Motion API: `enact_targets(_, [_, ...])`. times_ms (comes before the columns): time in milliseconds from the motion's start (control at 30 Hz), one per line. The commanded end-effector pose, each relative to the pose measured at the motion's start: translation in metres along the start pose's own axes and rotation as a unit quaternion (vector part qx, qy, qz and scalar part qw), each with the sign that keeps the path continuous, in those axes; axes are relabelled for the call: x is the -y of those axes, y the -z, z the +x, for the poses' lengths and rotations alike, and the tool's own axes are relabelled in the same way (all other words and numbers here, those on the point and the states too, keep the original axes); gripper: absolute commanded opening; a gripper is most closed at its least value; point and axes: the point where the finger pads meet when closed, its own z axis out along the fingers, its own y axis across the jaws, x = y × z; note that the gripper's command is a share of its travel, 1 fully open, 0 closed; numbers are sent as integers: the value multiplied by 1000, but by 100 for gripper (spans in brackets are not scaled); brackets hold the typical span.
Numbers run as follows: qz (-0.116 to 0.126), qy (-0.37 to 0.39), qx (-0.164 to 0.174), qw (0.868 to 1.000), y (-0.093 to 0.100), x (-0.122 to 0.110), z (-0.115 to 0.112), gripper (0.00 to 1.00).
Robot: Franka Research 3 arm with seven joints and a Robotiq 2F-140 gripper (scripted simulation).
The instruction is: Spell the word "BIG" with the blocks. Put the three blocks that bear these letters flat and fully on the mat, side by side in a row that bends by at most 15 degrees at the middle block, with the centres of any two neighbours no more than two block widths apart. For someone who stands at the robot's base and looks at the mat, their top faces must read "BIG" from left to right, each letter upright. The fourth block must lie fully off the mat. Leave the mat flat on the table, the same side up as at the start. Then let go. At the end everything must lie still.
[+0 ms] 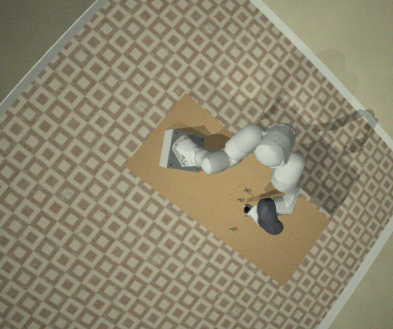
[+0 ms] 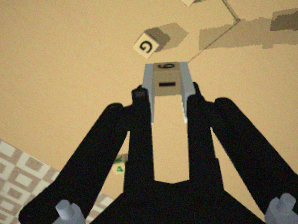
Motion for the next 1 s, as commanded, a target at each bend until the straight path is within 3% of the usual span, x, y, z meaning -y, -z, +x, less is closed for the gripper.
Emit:
enact_targets(0, [0,-69,-1,998,0,-2,5,13])
enact_targets(267, [2,-107,0,994,-1,-4,10,13])
enact_targets(967, [13,-249,11,968,-2,-8,29,13])
